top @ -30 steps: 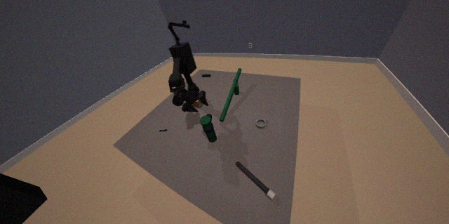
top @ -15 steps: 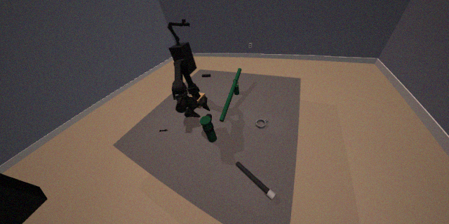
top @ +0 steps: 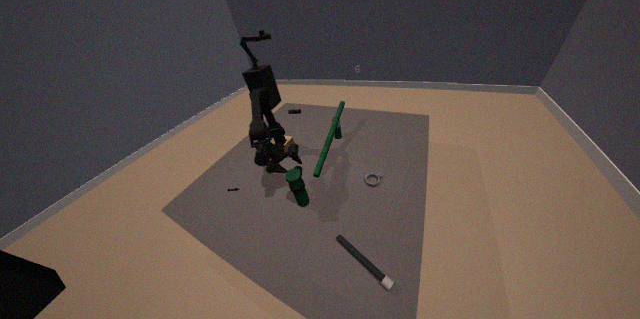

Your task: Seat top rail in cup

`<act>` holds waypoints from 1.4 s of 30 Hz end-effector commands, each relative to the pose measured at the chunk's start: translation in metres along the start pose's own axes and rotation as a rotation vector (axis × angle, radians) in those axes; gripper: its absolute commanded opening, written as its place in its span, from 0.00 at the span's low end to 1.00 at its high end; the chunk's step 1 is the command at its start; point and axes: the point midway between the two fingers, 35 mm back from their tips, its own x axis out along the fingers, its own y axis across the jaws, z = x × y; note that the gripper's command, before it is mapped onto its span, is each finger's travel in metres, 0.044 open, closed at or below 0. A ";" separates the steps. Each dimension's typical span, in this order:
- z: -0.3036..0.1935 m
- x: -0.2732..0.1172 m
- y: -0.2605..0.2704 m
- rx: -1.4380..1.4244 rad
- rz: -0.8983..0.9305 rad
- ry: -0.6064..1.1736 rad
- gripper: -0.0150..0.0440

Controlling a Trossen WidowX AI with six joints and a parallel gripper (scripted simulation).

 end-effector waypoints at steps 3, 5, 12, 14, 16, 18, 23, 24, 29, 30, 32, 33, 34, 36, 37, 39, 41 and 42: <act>0.001 0.012 0.001 0.006 -0.001 -0.007 1.00; 0.001 0.015 0.001 0.006 -0.001 -0.007 1.00; 0.001 0.026 0.001 0.006 -0.001 -0.007 1.00; 0.001 0.030 0.001 0.006 -0.001 -0.007 1.00; 0.001 0.033 0.001 0.006 -0.002 -0.007 1.00; 0.002 0.036 0.001 0.006 -0.002 -0.007 1.00; 0.002 0.044 0.001 0.006 -0.002 -0.007 1.00; 0.002 0.046 0.001 0.006 -0.003 -0.007 1.00; 0.003 0.053 0.000 0.006 -0.003 -0.007 1.00; 0.003 0.054 0.000 0.006 -0.003 -0.007 1.00; 0.004 0.055 0.000 0.006 -0.003 -0.007 0.96; 0.004 0.055 0.000 0.006 -0.003 -0.007 0.91; 0.004 0.055 0.000 0.006 -0.003 -0.007 0.87; 0.004 0.055 0.000 0.006 -0.003 -0.007 0.78; 0.004 0.055 0.000 0.006 -0.003 -0.007 0.73; 0.004 0.055 0.000 0.006 -0.003 -0.007 0.64; 0.004 0.055 0.000 0.006 -0.003 -0.007 0.56; 0.004 0.055 0.000 0.006 -0.003 -0.007 0.51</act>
